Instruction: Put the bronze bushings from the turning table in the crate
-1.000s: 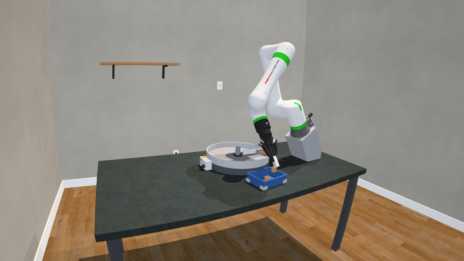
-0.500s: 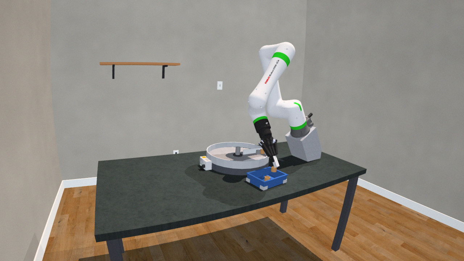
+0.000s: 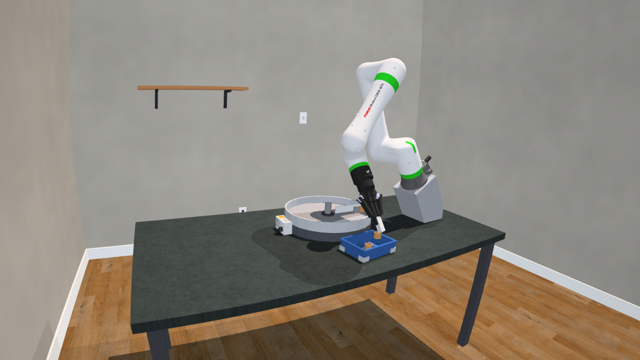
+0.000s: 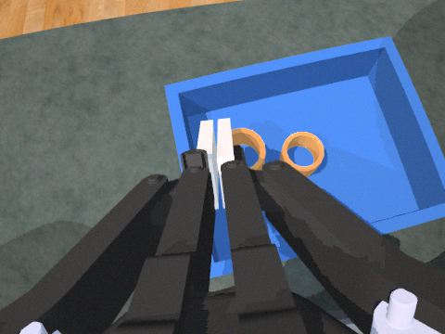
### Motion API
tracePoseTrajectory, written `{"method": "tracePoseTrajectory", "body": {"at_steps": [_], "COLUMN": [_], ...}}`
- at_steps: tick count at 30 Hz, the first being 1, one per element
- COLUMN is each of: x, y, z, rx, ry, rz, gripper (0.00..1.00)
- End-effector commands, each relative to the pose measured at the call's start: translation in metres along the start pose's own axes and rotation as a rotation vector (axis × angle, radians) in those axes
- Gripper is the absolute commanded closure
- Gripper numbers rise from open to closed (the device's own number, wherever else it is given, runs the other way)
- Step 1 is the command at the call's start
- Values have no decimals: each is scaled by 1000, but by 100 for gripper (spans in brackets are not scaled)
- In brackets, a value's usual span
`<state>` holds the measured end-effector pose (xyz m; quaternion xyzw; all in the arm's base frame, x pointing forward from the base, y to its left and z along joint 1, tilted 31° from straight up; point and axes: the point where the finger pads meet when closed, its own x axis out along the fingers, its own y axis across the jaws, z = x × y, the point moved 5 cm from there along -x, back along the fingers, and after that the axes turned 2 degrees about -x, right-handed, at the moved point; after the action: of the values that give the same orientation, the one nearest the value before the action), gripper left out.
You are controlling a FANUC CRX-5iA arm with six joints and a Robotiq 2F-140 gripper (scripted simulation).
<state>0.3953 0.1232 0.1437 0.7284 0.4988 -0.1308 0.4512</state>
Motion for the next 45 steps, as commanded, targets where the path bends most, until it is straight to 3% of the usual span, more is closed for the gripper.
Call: {"method": "tracePoseTrajectory", "body": {"at_steps": [1,22,45], "x": [3,25,27], "y": [0,0,0], "z": [3,21,22], "rx": [0,0,0], "ry": [0,0,0], "rz": [0,0,0], "gripper": [100,100,100]}}
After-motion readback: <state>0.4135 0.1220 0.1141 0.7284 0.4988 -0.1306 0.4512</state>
